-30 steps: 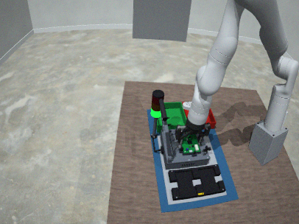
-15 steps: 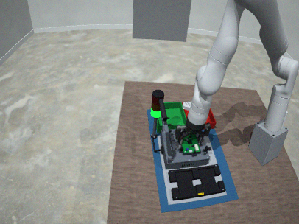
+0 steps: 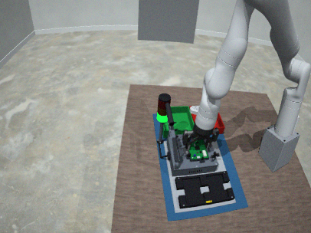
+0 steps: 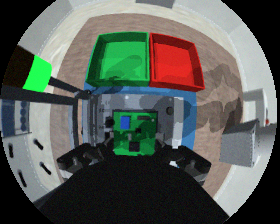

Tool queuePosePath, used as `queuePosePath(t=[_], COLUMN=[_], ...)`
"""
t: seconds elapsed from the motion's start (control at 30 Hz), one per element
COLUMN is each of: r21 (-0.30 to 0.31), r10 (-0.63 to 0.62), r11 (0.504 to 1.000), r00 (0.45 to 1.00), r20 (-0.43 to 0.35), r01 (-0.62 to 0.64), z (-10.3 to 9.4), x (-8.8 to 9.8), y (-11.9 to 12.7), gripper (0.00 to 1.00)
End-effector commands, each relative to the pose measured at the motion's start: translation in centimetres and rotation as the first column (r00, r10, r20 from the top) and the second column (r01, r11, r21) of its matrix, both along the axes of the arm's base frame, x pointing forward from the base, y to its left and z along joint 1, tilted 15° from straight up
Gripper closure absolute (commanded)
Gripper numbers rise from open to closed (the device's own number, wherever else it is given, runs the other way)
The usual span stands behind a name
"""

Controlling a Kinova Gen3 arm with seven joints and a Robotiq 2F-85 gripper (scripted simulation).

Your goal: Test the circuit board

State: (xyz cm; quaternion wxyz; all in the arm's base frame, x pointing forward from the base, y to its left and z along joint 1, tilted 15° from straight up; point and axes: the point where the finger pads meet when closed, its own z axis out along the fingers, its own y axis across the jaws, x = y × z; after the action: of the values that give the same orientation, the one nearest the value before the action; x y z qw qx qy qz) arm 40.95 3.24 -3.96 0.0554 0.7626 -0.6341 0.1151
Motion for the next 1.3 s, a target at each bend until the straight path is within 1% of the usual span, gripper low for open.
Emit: queuePosePath(t=[0.0, 0.03, 0.07, 0.43, 0.47, 1.27], r21=[0.001, 0.001, 0.001, 0.001, 0.001, 0.001], r10=[0.000, 0.000, 0.000, 0.000, 0.000, 0.000], r11=[1.000, 1.000, 1.000, 1.000, 1.000, 1.000], r00=[1.000, 1.000, 1.000, 1.000, 1.000, 1.000], r20=[0.001, 0.001, 0.001, 0.001, 0.001, 0.001], r01=[0.000, 0.000, 0.000, 0.000, 0.000, 0.000], z=[0.05, 0.05, 0.05, 0.05, 0.05, 0.05], x=[0.04, 0.04, 0.04, 0.04, 0.04, 0.04], y=[0.04, 0.04, 0.04, 0.04, 0.04, 0.04], gripper=[0.17, 0.17, 0.20, 0.20, 0.23, 0.23])
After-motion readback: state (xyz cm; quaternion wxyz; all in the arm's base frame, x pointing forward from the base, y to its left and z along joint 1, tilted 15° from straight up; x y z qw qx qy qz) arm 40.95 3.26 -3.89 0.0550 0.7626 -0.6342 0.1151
